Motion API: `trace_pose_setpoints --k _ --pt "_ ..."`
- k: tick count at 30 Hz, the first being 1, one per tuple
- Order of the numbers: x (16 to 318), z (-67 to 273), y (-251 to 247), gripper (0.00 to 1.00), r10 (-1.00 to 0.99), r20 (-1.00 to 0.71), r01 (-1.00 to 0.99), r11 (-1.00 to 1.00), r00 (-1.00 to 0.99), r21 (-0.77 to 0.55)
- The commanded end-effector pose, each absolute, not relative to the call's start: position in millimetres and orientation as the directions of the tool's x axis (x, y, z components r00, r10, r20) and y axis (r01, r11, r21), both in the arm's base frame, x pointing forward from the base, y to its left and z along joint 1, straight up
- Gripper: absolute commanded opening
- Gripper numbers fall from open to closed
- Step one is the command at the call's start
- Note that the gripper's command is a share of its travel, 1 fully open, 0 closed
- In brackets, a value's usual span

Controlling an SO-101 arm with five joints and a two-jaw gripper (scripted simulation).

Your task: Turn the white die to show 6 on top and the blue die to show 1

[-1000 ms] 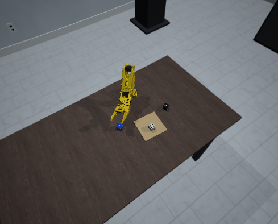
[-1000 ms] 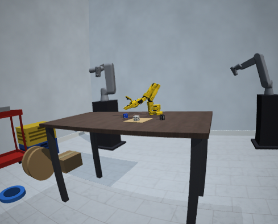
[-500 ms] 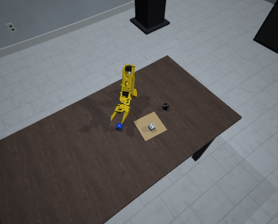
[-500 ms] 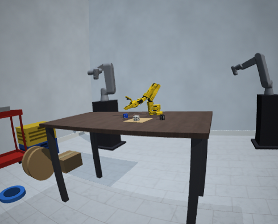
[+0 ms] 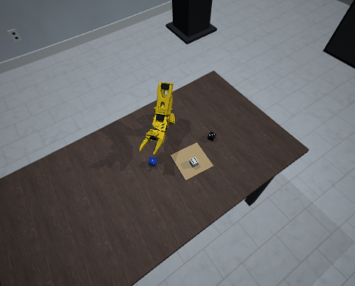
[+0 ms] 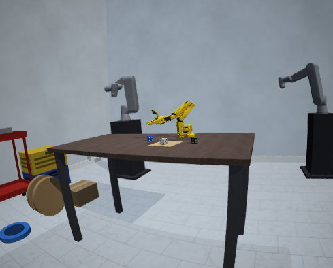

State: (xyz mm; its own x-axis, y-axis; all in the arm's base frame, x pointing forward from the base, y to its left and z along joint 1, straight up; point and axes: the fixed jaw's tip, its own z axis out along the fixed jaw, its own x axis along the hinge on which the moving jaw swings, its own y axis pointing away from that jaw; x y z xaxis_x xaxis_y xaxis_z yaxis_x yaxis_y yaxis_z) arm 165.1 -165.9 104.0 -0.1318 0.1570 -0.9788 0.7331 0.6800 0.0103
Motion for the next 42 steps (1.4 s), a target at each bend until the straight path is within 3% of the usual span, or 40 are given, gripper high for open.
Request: trace_pose_setpoints --k 1,11,27,42 --pt "165.0 132.3 -169.4 0.35 0.064 -0.997 0.739 0.674 -0.053 0.004" --pt "160.1 174.8 -164.1 0.35 -0.090 -0.992 0.738 0.674 0.088 0.004" --pt "161.5 176.8 -165.2 0.35 -0.080 -0.994 0.738 0.675 0.080 0.005" --pt "173.3 176.3 -175.3 0.35 0.059 -0.998 0.733 0.680 -0.036 0.014"
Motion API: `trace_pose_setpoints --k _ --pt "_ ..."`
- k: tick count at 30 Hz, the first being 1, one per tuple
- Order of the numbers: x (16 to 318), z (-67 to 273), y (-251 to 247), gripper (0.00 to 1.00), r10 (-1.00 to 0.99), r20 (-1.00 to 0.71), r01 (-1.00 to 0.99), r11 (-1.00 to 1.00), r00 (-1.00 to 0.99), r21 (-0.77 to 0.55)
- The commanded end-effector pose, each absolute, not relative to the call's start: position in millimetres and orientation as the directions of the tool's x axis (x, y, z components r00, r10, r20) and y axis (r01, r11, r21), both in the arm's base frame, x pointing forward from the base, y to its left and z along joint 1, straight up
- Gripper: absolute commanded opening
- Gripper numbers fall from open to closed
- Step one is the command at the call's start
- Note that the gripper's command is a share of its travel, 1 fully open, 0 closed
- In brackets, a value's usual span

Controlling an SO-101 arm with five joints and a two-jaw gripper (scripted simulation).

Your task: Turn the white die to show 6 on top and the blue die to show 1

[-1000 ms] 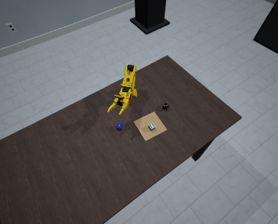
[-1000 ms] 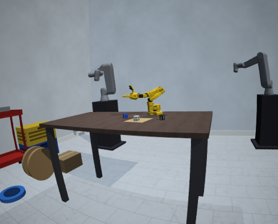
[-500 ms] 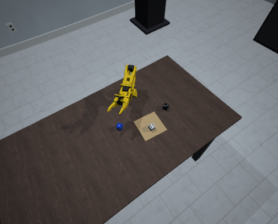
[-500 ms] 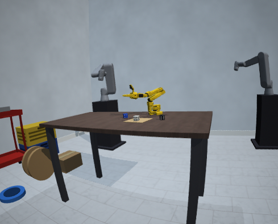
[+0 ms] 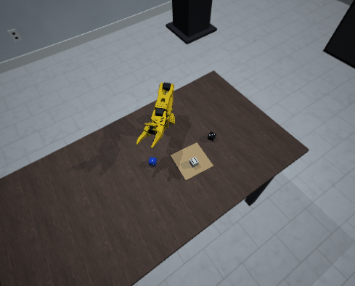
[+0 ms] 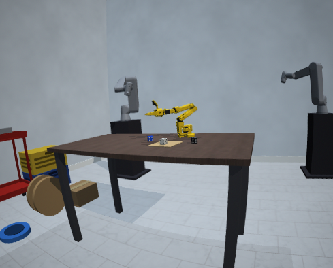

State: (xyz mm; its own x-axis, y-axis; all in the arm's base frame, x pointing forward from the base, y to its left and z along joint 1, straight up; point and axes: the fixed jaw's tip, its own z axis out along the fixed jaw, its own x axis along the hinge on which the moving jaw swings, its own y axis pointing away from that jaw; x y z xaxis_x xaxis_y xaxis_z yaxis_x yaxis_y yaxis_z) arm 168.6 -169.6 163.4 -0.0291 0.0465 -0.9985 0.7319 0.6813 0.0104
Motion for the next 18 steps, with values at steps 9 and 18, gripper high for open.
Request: trace_pose_setpoints --k 9,18 --pt "181.3 174.7 -181.1 0.35 0.188 -0.971 0.731 0.682 -0.148 0.021" --pt "186.8 171.0 -182.6 0.35 0.369 -0.876 0.731 0.682 -0.309 0.029"
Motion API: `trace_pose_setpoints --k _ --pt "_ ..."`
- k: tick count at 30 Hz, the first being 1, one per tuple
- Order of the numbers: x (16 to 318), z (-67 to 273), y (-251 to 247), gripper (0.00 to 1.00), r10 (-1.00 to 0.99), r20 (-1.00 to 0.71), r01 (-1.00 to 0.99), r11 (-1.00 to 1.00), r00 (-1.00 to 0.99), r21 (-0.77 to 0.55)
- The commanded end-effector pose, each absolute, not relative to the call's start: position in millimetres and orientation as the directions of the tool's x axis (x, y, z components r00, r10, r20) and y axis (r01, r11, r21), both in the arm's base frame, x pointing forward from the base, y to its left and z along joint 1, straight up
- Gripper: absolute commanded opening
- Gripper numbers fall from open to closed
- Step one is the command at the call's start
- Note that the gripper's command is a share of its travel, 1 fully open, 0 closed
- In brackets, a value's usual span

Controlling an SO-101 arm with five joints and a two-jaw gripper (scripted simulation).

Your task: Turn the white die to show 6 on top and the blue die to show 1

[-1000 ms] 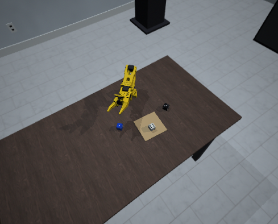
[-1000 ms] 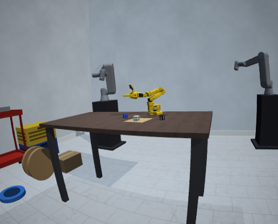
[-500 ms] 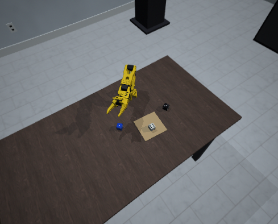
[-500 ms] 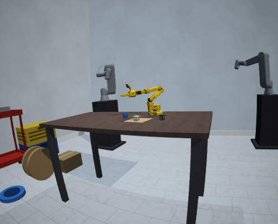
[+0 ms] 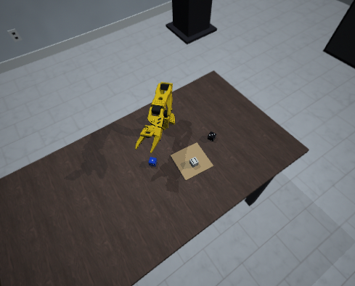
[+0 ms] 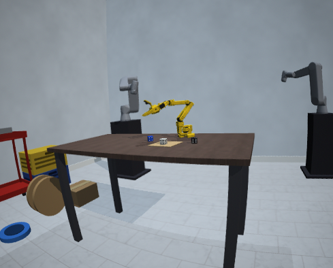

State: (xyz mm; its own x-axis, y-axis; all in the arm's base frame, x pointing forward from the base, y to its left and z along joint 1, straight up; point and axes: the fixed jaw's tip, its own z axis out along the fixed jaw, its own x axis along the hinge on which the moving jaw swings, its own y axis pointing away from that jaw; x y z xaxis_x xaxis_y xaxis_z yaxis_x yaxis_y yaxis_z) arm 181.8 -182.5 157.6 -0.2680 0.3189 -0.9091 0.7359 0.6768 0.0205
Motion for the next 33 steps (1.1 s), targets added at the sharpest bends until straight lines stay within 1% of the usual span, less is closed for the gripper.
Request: trace_pose_setpoints --k 1,6,8,22,33 --pt "186.9 170.5 -182.2 0.35 0.388 -0.862 0.731 0.682 -0.327 0.030" --pt "186.0 168.3 -179.0 0.35 0.474 -0.781 0.732 0.680 -0.406 0.032" --pt "186.0 168.3 -179.0 0.35 0.474 -0.781 0.732 0.680 -0.406 0.032" --pt "176.5 164.4 -164.9 0.35 0.620 -0.565 0.737 0.676 -0.544 0.031" --pt "172.7 163.7 -160.0 0.35 0.648 -0.504 0.738 0.674 -0.572 0.029"
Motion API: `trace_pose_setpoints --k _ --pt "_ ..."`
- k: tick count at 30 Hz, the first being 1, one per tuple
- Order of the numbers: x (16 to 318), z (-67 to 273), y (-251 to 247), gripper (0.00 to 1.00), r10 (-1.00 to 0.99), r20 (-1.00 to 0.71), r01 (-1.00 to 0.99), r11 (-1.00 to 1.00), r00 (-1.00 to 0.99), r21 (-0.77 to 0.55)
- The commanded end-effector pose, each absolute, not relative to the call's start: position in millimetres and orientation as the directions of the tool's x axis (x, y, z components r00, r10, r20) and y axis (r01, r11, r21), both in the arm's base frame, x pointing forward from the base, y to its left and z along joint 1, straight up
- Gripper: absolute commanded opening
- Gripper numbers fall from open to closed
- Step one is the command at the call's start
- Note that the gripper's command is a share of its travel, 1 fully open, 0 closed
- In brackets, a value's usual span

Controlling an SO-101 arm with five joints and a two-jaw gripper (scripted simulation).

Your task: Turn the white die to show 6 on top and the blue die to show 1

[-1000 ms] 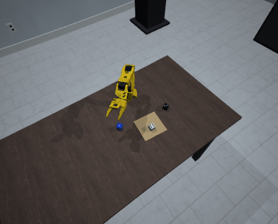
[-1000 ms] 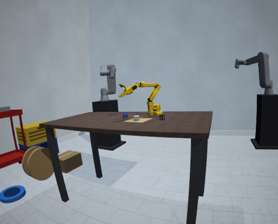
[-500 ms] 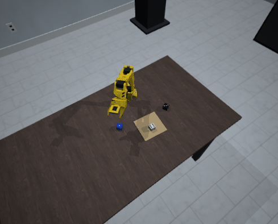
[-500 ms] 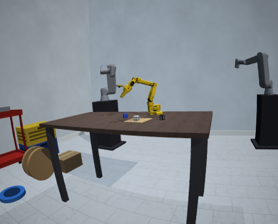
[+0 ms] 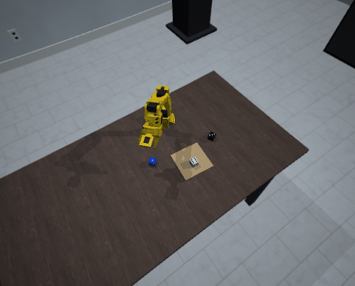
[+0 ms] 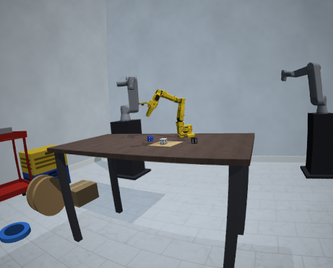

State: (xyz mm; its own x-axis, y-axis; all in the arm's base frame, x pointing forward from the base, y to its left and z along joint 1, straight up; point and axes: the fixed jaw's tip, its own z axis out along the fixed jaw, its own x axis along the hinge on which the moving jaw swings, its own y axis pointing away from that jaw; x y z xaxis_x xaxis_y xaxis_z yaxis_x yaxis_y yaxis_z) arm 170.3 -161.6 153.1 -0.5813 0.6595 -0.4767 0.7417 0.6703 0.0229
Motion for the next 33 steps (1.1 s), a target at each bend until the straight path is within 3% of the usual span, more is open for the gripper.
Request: trace_pose_setpoints --k 1,15,33 --pt "172.5 163.7 -159.8 0.35 0.649 -0.501 0.738 0.674 -0.573 0.029" --pt "173.1 157.7 -160.3 0.35 0.660 -0.471 0.739 0.674 -0.585 0.028" --pt "172.0 72.6 -159.2 0.35 0.741 -0.081 0.743 0.669 -0.666 0.005"
